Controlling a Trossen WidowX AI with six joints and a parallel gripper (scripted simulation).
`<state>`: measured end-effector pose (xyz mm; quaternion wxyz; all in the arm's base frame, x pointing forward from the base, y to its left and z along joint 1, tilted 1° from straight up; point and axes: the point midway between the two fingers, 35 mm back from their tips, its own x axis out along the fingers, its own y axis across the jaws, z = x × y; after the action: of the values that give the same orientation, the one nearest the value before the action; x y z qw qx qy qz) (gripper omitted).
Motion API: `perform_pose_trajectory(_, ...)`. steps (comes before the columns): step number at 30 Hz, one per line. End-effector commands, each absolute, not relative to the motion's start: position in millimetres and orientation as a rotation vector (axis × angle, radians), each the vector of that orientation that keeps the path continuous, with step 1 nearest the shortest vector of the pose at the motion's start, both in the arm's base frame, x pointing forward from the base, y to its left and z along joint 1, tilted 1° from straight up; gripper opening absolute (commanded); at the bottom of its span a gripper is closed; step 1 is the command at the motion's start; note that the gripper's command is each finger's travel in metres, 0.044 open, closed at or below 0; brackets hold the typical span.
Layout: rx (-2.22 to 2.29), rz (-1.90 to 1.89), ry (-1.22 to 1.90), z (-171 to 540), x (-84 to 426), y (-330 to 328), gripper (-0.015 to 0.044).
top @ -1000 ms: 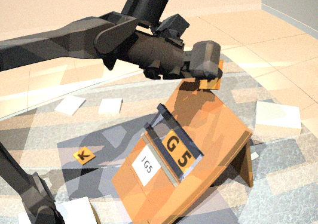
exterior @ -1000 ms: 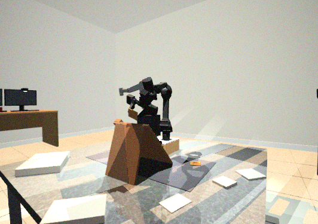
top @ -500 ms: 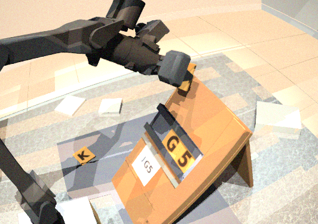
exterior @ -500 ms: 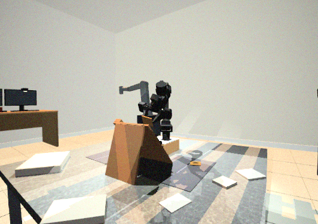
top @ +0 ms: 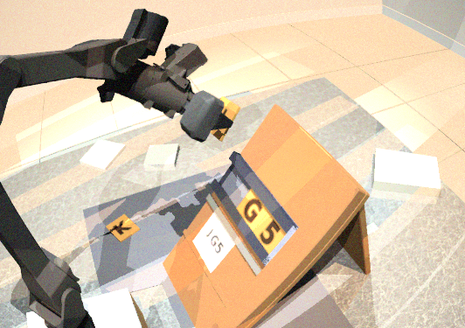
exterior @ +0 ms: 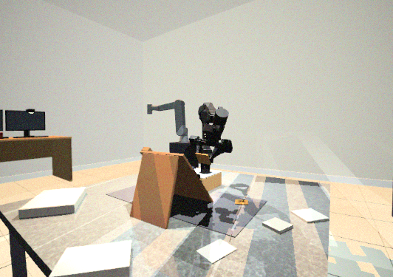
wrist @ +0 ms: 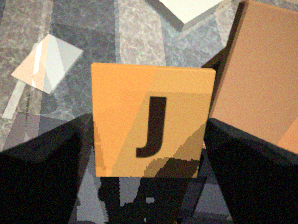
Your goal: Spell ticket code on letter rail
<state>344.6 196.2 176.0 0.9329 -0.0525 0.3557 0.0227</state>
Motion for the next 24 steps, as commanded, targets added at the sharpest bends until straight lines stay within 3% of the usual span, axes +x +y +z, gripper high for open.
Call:
perform_pose_trajectory(1, -0.08, 0.029, 0.738, 167.2, 332.2, 208.8, 0.0)
perform_pose_trajectory(14, 0.019, -0.015, 0.744, 144.0, 287.9, 247.7, 0.0)
perform_pose_trajectory(24, 0.019, -0.015, 0.741, 110.6, 324.8, 247.2, 0.0)
